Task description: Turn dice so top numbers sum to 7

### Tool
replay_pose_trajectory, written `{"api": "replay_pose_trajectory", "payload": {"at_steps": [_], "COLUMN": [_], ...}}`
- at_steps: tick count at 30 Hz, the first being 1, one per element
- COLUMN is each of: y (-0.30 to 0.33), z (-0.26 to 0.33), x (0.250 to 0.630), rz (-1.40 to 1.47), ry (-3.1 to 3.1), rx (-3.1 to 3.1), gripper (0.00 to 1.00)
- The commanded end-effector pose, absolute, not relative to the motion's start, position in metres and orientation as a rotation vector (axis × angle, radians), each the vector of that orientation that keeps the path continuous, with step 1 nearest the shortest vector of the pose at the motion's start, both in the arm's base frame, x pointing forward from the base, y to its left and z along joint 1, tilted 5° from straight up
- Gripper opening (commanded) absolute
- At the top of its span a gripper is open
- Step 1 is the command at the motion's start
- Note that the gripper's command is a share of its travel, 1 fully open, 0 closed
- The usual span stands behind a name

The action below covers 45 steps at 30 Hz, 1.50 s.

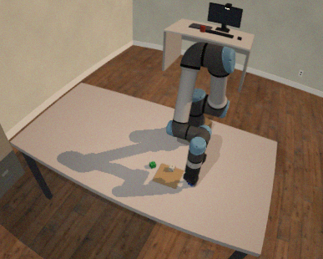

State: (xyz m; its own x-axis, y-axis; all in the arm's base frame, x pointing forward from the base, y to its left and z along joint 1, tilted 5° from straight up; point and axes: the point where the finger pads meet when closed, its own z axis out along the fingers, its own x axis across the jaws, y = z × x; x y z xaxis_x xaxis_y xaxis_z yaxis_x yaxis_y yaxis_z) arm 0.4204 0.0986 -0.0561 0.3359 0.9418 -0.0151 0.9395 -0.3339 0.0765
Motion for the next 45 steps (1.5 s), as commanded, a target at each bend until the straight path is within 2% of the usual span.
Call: {"api": "replay_pose_trajectory", "payload": {"at_steps": [1, 36, 37, 45], "y": [0.0986, 0.0986, 0.0986, 0.0986], "z": [-0.0569, -0.0569, -0.0569, -0.0569], "x": [0.4212, 0.4212, 0.4212, 0.4212], "rz": [0.052, 0.052, 0.052, 0.052], "ry": [1.769, 1.769, 1.769, 1.769], "rx": [2.507, 2.507, 2.507, 2.507], "gripper": [0.87, 0.87, 0.57, 0.57]}}
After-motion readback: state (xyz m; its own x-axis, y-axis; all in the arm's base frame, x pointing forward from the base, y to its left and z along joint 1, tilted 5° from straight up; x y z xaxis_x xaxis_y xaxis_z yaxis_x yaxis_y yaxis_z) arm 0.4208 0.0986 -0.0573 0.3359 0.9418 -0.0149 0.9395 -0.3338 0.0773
